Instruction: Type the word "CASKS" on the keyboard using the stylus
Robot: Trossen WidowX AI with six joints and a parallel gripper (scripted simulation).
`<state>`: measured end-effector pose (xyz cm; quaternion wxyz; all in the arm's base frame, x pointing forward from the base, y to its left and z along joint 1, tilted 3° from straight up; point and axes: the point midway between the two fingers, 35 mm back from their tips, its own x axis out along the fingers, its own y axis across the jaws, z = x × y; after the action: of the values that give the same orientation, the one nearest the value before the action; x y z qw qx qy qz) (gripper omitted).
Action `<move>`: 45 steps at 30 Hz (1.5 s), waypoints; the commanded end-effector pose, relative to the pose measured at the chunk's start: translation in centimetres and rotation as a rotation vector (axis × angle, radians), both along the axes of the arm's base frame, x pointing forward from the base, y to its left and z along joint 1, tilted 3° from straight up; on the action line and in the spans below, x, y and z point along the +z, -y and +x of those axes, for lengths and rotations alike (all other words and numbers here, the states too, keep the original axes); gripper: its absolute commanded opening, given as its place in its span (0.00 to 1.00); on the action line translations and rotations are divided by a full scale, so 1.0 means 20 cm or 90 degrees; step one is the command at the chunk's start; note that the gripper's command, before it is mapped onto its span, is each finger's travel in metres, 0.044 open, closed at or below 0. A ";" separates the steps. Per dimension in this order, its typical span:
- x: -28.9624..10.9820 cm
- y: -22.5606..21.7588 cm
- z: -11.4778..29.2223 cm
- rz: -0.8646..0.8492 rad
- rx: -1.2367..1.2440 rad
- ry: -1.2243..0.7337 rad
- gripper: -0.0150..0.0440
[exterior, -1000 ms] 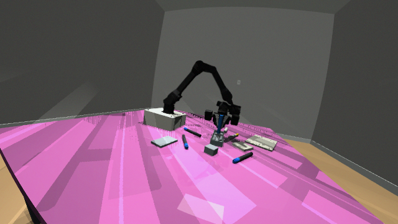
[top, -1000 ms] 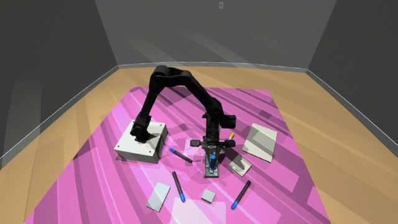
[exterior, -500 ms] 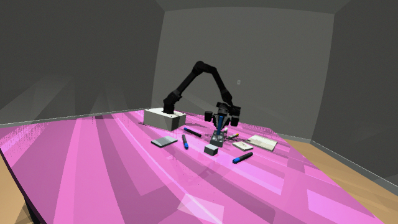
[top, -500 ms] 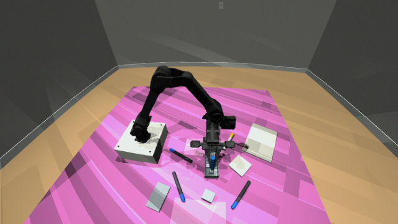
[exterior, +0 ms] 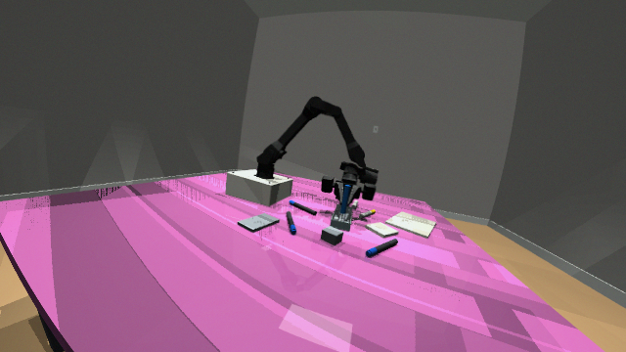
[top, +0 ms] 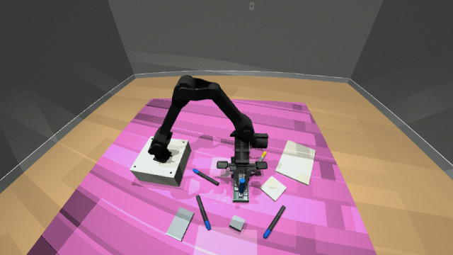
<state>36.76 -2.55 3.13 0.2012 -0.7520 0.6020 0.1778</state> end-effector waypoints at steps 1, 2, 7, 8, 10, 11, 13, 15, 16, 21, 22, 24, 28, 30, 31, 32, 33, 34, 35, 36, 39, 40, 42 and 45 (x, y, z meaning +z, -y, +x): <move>-0.02 0.00 0.00 -0.004 0.002 -0.005 0.39; -0.02 0.00 0.00 -0.004 0.002 -0.005 0.39; -0.03 0.00 0.00 -0.004 0.002 -0.005 0.39; -0.03 0.00 0.00 -0.004 0.002 -0.005 0.39; -0.03 0.00 0.00 -0.004 0.002 -0.005 0.39; -0.04 0.00 0.00 -0.004 0.002 -0.005 0.39; -0.04 0.00 0.00 -0.004 0.002 -0.005 0.39; -0.03 0.00 0.00 -0.004 0.002 -0.005 0.39; -0.03 0.00 0.00 -0.004 0.002 -0.005 0.39; -0.02 0.00 0.00 -0.004 0.002 -0.005 0.39; -0.01 0.00 0.00 -0.004 0.002 -0.005 0.39; 0.02 0.00 0.00 -0.004 0.002 -0.004 0.39; 0.13 0.01 -0.01 -0.004 0.002 -0.004 0.39; 0.16 0.01 -0.01 -0.004 0.002 -0.004 0.39; 0.16 0.01 -0.02 -0.004 0.002 -0.004 0.39; 0.16 0.01 -0.02 -0.004 0.002 -0.004 0.39; 0.16 0.01 -0.02 -0.004 0.002 -0.004 0.39; 0.16 0.01 -0.02 -0.004 0.002 -0.004 0.39; 0.15 0.01 -0.02 -0.002 0.000 -0.002 0.40; 0.15 0.01 -0.02 -0.002 0.000 -0.002 0.39; 0.15 0.01 -0.02 -0.002 0.000 -0.002 0.35; 0.15 0.01 -0.02 -0.002 0.000 -0.002 0.34; 0.15 0.00 -0.02 -0.001 0.000 -0.002 0.29; 0.14 -0.04 -0.02 0.003 0.002 -0.003 0.25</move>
<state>36.34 -2.47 6.10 0.1988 -0.7520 0.6026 0.1781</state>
